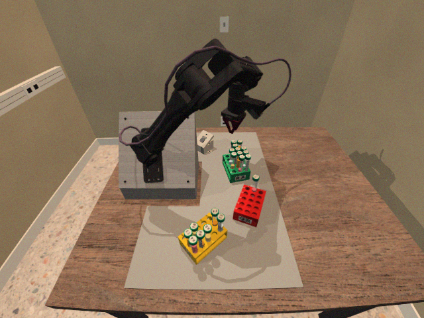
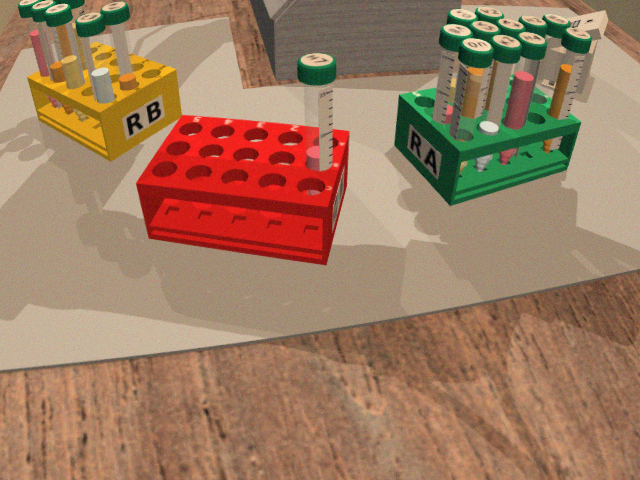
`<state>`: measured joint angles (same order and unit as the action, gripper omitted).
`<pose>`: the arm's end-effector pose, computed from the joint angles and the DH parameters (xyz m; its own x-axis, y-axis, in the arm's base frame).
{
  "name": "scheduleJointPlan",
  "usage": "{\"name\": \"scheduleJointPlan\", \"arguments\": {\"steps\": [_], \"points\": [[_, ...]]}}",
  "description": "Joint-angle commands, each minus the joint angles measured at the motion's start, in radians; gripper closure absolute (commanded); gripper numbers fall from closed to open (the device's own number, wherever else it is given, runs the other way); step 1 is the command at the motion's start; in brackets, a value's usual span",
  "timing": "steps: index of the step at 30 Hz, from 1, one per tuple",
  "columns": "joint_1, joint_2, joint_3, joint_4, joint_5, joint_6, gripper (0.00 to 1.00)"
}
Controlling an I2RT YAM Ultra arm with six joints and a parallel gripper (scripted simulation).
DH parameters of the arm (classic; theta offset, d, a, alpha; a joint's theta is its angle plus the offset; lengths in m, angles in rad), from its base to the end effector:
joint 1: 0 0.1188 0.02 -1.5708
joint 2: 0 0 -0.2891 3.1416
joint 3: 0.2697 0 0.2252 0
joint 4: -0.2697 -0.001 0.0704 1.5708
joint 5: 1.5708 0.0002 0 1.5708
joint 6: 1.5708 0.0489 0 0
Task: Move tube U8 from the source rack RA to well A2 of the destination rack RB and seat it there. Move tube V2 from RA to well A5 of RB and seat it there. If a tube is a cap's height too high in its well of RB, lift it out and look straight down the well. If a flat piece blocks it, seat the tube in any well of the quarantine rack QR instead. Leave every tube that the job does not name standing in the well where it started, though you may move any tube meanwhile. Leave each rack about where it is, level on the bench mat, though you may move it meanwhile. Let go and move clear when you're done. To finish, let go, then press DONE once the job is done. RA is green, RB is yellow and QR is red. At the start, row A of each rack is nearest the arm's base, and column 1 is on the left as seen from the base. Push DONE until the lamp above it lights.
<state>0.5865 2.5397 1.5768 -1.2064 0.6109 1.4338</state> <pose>0.3224 0.1818 0.0474 -0.8097 0.4362 -0.3925 0.5830 0.5217 -0.6228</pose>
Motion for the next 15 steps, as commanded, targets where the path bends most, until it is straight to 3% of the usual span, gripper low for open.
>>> {"name": "scheduleJointPlan", "arguments": {"steps": [1, 15], "points": [[0.017, -0.01, -0.034, 0.043, 0.024, -0.023, 0.7], [-0.033, 0.022, -0.091, 0.129, 0.041, -0.059, 0.7]]}}
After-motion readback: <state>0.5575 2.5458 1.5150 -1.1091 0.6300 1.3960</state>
